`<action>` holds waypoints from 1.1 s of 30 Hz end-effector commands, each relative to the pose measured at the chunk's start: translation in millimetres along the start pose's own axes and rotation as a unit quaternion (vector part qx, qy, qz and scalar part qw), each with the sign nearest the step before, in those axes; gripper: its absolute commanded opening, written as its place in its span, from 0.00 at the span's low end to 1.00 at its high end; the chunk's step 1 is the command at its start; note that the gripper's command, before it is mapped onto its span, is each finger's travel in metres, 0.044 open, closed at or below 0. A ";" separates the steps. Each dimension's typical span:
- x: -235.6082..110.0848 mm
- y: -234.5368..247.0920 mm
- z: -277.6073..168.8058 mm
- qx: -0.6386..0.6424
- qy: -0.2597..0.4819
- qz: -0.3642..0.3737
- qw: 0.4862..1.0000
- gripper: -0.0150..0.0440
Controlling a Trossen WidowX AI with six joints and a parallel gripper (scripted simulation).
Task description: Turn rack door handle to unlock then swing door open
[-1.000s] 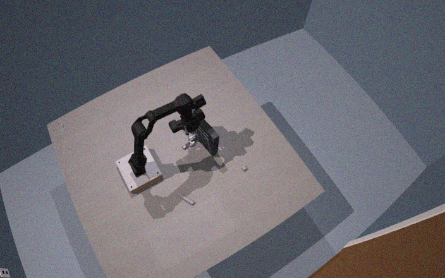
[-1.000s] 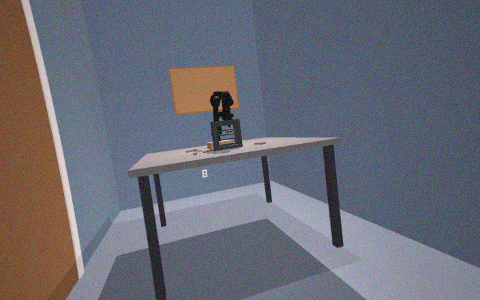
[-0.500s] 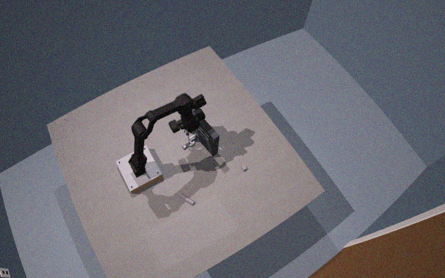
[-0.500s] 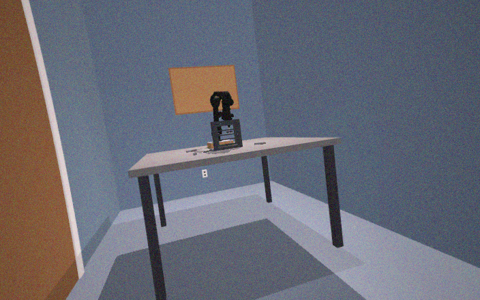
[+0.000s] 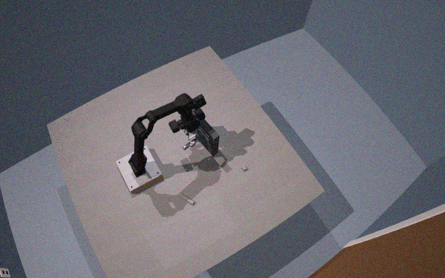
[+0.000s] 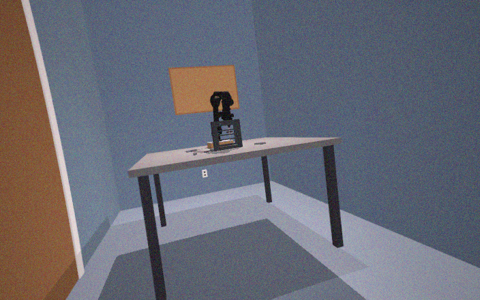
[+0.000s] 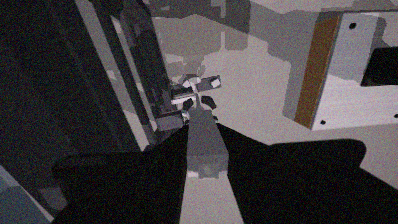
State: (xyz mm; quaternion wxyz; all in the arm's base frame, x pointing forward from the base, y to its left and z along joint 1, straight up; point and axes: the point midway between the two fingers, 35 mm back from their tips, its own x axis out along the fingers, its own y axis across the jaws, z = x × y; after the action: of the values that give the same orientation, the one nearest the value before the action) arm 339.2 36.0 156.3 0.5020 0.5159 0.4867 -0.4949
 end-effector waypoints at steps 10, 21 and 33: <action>0.4 -8.5 5.9 -0.121 -0.001 -0.001 0.993 0.27; 0.5 -19.9 14.2 -0.228 -0.002 -0.001 0.974 0.27; 0.7 -35.9 30.0 -0.327 -0.002 -0.003 0.945 0.27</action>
State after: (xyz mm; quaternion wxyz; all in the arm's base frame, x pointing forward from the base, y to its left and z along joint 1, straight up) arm 306.3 10.7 154.4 0.6282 0.3427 0.6143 -0.3326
